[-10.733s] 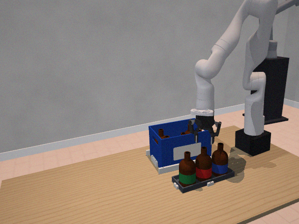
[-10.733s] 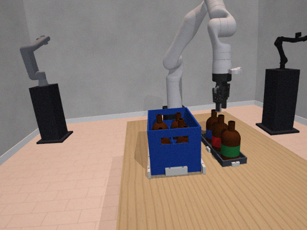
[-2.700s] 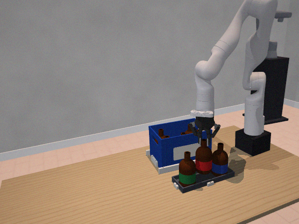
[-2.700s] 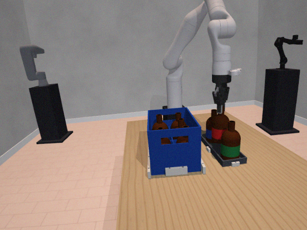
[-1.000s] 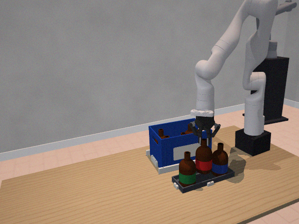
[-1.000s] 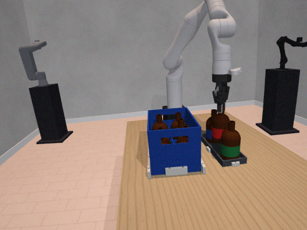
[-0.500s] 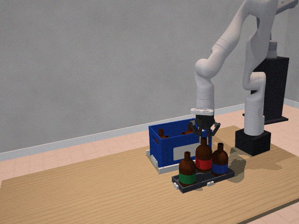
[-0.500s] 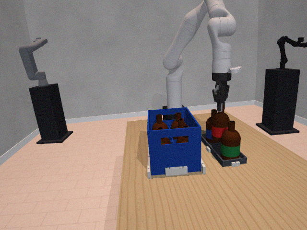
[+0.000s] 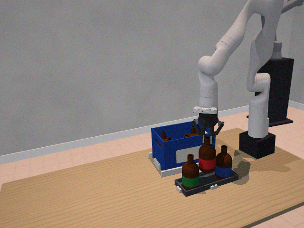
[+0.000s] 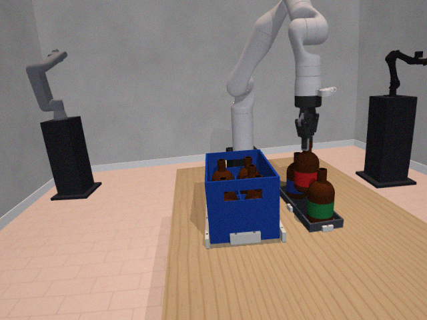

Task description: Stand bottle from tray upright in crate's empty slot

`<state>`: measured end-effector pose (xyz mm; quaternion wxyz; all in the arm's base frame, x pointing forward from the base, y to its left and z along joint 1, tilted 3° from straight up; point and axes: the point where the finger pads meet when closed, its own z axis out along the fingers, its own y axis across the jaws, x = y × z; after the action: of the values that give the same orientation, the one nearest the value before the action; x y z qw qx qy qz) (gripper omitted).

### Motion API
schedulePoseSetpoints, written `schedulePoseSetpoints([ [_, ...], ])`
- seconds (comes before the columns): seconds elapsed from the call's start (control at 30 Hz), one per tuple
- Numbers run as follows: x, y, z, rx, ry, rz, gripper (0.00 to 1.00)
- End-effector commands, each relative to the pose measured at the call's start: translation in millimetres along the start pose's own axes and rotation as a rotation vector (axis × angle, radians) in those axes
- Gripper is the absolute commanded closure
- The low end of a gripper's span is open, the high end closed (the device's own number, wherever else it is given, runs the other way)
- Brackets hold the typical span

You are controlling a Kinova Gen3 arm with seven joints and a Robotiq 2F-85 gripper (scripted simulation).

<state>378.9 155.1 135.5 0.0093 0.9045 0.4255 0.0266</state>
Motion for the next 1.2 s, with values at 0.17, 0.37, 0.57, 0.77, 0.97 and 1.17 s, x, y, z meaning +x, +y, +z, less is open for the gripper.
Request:
schedulePoseSetpoints([
  [0.17, 1.9, -0.8, -9.2, 0.000, 0.006, -0.003, 1.00],
  [0.37, 1.9, -0.8, -15.0, 0.000, 0.006, -0.003, 1.00],
  [0.57, 1.9, -0.8, -17.7, 0.000, 0.006, -0.003, 1.00],
  [0.77, 1.9, -0.8, -19.9, 0.000, 0.006, -0.003, 1.00],
  [0.97, 1.8, -0.8, -20.4, 0.000, 0.006, -0.003, 1.00],
  [1.17, 1.8, -0.8, -20.4, 0.000, 0.006, -0.003, 1.00],
])
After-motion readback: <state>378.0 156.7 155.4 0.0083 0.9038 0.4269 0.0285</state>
